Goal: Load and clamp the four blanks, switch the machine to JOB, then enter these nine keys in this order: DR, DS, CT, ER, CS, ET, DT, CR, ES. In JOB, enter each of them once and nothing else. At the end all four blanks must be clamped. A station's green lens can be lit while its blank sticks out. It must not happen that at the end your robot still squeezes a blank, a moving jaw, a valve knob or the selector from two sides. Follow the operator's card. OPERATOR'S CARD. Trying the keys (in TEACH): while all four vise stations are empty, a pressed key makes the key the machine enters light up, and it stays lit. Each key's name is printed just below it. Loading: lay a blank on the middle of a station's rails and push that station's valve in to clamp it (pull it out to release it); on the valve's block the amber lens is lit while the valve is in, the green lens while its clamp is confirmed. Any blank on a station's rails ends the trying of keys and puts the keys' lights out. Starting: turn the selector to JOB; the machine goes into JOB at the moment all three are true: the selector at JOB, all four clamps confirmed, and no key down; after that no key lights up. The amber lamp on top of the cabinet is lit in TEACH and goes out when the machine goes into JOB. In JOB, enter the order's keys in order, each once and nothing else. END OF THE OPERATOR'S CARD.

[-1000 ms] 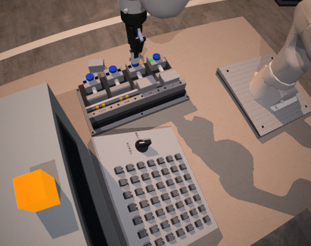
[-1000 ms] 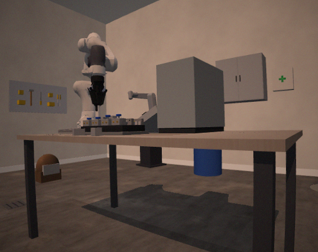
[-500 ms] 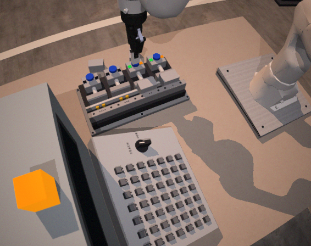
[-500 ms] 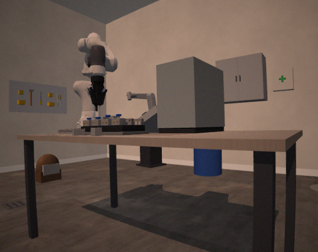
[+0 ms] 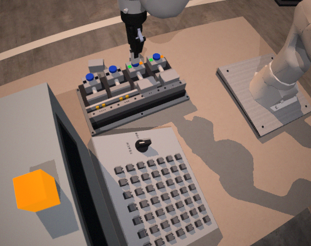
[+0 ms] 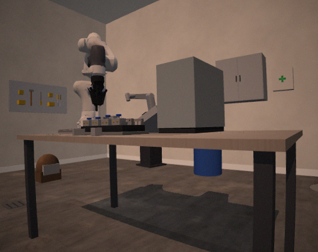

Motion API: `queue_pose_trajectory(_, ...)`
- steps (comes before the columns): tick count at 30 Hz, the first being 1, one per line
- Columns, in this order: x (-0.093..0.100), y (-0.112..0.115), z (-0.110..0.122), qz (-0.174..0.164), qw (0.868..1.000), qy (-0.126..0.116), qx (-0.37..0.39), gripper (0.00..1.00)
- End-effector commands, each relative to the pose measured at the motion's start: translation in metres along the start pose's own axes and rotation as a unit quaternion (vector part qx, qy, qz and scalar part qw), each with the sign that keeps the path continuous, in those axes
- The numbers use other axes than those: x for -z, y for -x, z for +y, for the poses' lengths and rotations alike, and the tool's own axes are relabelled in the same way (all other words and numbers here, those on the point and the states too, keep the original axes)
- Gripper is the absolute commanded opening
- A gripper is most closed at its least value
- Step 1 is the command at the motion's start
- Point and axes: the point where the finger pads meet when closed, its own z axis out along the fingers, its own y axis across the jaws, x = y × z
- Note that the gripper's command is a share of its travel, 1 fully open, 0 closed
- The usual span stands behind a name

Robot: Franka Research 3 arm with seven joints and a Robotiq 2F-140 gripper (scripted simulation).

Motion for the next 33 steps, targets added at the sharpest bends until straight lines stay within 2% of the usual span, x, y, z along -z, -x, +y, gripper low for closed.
queue_pose_trajectory(1,0.0022,0.0006,0.0012,0.000,1.000,0.001,0.002,0.00)
queue_pose_trajectory(33,-0.0068,0.0006,0.0012,0.000,1.000,0.001,0.002,0.00)
